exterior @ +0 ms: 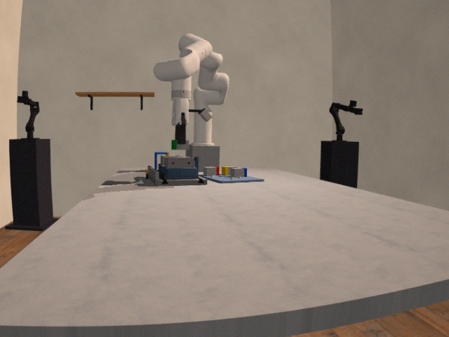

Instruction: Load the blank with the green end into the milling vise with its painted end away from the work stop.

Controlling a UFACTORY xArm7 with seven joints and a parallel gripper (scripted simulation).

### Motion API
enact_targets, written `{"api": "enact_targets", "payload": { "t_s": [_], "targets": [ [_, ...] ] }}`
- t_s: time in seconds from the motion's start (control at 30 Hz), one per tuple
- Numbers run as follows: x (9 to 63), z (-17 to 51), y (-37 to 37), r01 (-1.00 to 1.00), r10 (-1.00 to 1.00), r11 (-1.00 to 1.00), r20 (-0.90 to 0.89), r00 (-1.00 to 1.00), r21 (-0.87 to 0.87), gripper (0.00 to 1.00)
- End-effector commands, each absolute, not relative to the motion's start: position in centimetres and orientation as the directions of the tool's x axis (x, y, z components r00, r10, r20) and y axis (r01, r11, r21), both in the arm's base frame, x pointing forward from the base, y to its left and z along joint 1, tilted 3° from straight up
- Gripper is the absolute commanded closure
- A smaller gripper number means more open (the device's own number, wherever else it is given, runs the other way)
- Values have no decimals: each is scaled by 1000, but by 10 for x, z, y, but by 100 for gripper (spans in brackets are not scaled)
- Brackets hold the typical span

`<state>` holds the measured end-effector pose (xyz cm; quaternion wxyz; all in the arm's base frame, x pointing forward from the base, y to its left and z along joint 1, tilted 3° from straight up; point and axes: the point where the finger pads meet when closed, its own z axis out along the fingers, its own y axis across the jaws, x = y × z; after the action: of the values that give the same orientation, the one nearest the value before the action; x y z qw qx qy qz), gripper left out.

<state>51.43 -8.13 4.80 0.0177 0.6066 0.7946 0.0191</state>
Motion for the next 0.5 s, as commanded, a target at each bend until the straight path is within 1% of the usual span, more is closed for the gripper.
{"api": "enact_targets", "payload": {
  "t_s": [0.0,0.47],
  "targets": [
    [525,49,-91,963,964,265,0,-265,47,100],
    [537,49,-107,963,964,265,-1,-265,47,100]
  ]
}}
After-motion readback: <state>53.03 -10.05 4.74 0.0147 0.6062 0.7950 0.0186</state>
